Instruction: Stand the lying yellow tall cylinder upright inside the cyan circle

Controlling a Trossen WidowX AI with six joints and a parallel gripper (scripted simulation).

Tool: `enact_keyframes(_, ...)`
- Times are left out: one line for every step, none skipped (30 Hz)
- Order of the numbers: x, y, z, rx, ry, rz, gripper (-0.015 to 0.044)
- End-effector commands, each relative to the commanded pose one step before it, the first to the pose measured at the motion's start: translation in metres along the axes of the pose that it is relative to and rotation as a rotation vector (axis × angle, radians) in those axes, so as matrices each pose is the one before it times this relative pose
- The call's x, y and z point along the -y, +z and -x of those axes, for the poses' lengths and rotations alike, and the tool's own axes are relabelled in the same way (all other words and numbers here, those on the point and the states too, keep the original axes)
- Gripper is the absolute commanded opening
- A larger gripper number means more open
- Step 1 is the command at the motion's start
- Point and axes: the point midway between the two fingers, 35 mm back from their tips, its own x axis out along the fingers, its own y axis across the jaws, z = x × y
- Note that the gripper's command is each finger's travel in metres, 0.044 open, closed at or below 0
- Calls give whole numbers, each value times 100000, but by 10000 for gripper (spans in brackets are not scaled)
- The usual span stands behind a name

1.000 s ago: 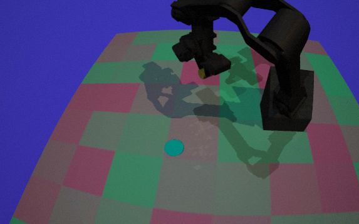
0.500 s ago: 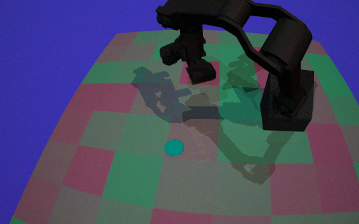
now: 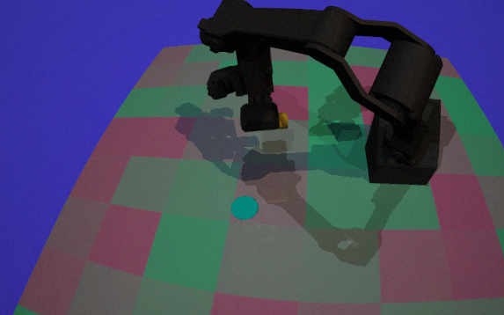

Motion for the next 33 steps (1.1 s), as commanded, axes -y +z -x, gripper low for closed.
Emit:
enact_keyframes(-1082, 905, 276, 898, 170, -5780, 105)
enact_keyframes(-268, 149, 12, 17, 81, -1482, 105)
enact_keyframes(-272, 143, 11, 15, 85, -1482, 105)
enact_keyframes(-277, 136, 11, 12, 89, -1481, 105)
enact_keyframes(-281, 130, 10, 10, 93, -1480, 105)
enact_keyframes(-285, 123, 9, 7, 97, -1480, 105)
enact_keyframes(-288, 116, 8, 4, 101, -1479, 105)
enact_keyframes(-292, 109, 7, 0, 105, -1479, 105)
enact_keyframes(-295, 102, 7, -3, 109, -1478, 105)
enact_keyframes(-298, 95, 6, -7, 112, -1478, 105)
enact_keyframes(-301, 87, 5, -10, 116, -1477, 105)
enact_keyframes(-304, 80, 4, -14, 119, -1477, 105)
enact_keyframes(-307, 73, 4, -18, 122, -1476, 105)
enact_keyframes(-309, 65, 3, -22, 125, -1476, 105)
enact_keyframes(-311, 57, 2, -27, 128, -1475, 105)
enact_keyframes(-313, 50, 1, -31, 131, -1475, 105)
enact_keyframes(-315, 42, 1, -36, 134, -1474, 105)
enact_keyframes(-317, 34, 0, -40, 137, -1474, 105)
enact_keyframes(-318, 26, -1, -45, 139, -1474, 105)
enact_keyframes(-319, 19, -1, -50, 141, -1473, 105)
enact_keyframes(-320, 11, -2, -55, 143, -1473, 105)
enact_keyframes(-321, 3, -3, -61, 145, -1473, 105)
enact_keyframes(-322, -5, -4, -66, 147, -1472, 105)
enact_keyframes(-322, -13, -4, -71, 149, -1472, 105)
enact_keyframes(-323, -21, -5, -77, 150, -1472, 105)
enact_keyframes(-323, -30, -6, -82, 152, -1472, 105)
enact_keyframes(-322, -38, -6, -88, 153, -1471, 105)
enact_keyframes(-322, -46, -7, -94, 154, -1471, 105)
enact_keyframes(-321, -54, -8, -100, 155, -1471, 105)
enact_keyframes(-320, -62, -8, -106, 155, -1471, 105)
enact_keyframes(-319, -70, -9, -112, 156, -1471, 105)
enact_keyframes(-318, -78, -10, -118, 156, -1471, 105)
enact_keyframes(-317, -86, -10, -124, 156, -1471, 105)
